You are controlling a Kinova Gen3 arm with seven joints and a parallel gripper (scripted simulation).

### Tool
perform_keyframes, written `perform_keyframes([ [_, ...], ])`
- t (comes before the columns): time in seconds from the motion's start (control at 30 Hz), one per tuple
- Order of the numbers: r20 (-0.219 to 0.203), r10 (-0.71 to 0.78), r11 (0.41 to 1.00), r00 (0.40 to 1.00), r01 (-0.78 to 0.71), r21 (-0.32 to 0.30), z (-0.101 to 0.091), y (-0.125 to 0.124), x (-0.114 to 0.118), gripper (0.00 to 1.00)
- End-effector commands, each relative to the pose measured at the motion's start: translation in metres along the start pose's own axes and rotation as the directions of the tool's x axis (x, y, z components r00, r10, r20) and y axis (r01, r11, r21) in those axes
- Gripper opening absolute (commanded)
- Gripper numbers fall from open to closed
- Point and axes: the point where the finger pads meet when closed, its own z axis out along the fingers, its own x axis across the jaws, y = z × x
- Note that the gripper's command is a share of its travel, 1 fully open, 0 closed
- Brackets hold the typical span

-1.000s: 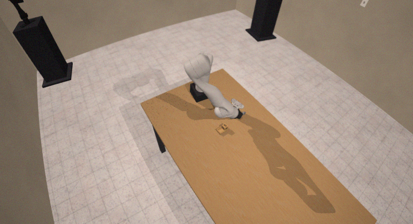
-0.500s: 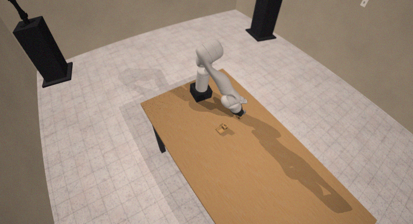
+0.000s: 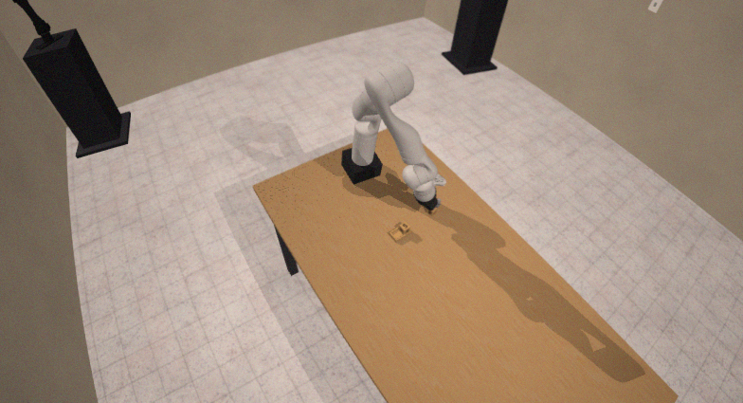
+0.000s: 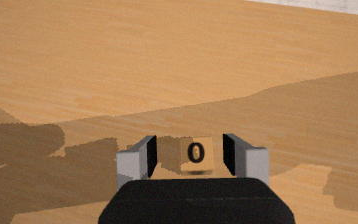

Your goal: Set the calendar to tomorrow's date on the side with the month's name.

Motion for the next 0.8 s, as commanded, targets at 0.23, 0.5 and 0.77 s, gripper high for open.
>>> perform_keyframes([
  [0.23,-0.003,-0.023,0.993,1.000,0.023,-0.113,-0.0004,-0.0060,0.0022,1.00],
  [0.5,-0.020,-0.026,0.984,0.999,0.022,-0.177,-0.0038,-0.0086,0.0054,1.00],
  [0.77,-0.021,-0.026,0.982,0.999,0.022,-0.186,-0.0047,-0.0099,0.0052,1.00],
])
